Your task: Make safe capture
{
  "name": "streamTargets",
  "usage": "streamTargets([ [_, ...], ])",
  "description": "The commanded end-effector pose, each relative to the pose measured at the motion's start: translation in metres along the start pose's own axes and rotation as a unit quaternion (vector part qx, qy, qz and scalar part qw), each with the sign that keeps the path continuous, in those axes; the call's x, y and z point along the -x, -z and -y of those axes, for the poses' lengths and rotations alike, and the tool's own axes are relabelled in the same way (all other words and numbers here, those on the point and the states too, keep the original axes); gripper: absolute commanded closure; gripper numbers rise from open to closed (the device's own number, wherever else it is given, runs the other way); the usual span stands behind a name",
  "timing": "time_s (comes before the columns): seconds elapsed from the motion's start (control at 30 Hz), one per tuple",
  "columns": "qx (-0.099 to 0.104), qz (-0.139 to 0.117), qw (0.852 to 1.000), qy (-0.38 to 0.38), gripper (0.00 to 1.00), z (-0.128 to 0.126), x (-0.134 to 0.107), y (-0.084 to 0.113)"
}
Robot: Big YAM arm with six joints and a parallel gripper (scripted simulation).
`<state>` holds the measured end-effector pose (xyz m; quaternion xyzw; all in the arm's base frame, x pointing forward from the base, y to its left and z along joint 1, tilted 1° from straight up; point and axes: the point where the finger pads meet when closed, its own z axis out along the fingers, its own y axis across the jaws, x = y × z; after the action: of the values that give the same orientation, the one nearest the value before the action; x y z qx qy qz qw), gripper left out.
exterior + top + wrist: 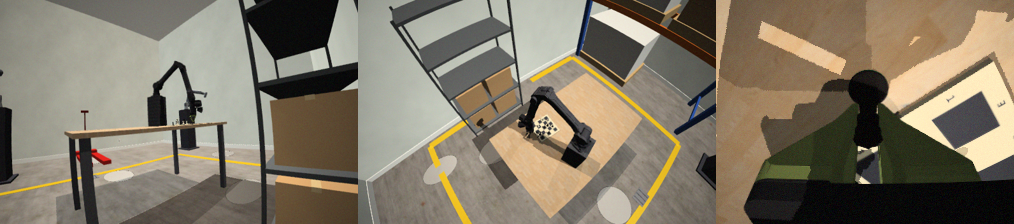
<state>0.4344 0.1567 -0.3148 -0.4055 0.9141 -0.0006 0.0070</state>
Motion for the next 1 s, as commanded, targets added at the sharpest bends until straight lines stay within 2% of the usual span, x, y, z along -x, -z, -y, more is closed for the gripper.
streamTargets([
  [0.0,-0.007,0.013,1.0,-0.008,1.0,0.0078,0.0105,0.0008],
  [0.2,-0.007,0.013,1.0,-0.008,1.0,0.0078,0.0105,0.0008],
  [0.23,-0.007,0.013,1.0,-0.008,0.91,0.0078,0.0105,0.0008],
  [0.3,-0.007,0.013,1.0,-0.008,0.91,0.0078,0.0105,0.0008],
  [0.33,-0.007,0.013,1.0,-0.008,0.83,0.0078,0.0105,0.0008],
  [0.47,-0.007,0.013,1.0,-0.008,0.83,0.0078,0.0105,0.0008],
  [0.5,-0.007,0.013,1.0,-0.008,0.75,0.0078,0.0105,0.0008],
  [0.57,-0.007,0.013,1.0,-0.008,0.75,0.0078,0.0105,0.0008],
  [0.6,-0.007,0.013,1.0,-0.008,0.67,0.0078,0.0105,0.0008],
  [0.67,-0.007,0.013,1.0,-0.008,0.67,0.0078,0.0105,0.0008],
  [0.7,-0.007,0.013,1.0,-0.008,0.6,0.0078,0.0105,0.0008],
  [0.97,-0.007,0.013,1.0,-0.008,0.6,0.0078,0.0105,0.0008],
])
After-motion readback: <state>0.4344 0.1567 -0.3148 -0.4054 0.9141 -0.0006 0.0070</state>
